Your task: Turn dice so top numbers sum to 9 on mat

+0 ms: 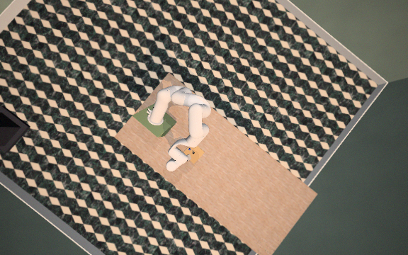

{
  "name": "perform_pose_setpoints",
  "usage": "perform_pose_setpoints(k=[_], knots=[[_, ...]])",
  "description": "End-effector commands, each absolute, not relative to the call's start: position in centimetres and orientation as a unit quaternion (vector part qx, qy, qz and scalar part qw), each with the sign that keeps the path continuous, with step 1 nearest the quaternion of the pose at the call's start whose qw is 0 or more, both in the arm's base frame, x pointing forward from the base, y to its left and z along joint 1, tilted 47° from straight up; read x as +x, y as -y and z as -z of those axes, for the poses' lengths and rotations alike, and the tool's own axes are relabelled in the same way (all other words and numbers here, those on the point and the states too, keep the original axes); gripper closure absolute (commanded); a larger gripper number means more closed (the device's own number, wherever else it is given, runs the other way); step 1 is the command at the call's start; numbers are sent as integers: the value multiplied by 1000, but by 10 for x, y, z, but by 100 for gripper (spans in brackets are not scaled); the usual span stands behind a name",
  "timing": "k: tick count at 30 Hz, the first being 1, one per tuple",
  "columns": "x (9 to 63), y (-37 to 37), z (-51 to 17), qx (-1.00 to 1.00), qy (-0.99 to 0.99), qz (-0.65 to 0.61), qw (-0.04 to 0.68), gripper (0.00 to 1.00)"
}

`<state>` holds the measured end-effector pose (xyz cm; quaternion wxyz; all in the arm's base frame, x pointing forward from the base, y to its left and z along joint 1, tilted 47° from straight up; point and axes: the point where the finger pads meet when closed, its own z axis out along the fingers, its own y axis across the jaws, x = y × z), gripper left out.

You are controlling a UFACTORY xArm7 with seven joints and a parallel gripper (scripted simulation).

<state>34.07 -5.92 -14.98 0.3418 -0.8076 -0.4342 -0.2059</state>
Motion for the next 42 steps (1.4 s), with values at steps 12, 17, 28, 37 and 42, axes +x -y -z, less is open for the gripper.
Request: perform_pose_setpoints(k=[12,17,28,37,42], knots=[[341,61,150,-809,434,206,340,69],[341,60,151,-809,434,206,340,69],[342,52,159,-809,434,206,340,69],[342,48,163,-809,434,206,340,69],[342,47,163,-809,434,206,340,69]])
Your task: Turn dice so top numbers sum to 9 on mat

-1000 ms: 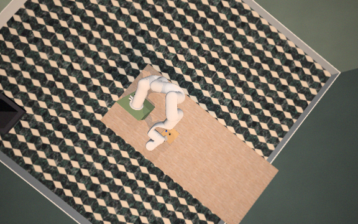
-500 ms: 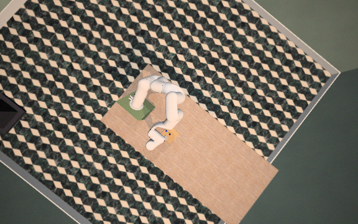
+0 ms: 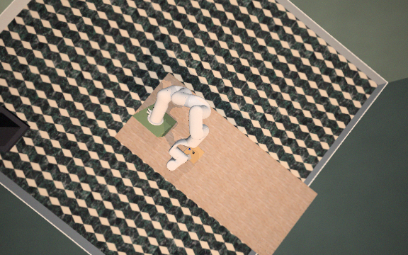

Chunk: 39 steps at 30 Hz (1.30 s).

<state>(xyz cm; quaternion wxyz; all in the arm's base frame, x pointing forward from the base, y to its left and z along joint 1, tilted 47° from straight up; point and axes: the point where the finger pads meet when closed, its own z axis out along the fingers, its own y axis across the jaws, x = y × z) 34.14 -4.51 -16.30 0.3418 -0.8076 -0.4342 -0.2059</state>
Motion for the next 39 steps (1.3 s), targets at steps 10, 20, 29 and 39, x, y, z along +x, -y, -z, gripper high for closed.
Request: perform_pose_setpoints(k=[10,20,29,39], knots=[[342,47,163,-809,434,206,340,69],[342,47,163,-809,434,206,340,69],[342,47,163,-809,434,206,340,69],[342,47,163,-809,434,206,340,89]])
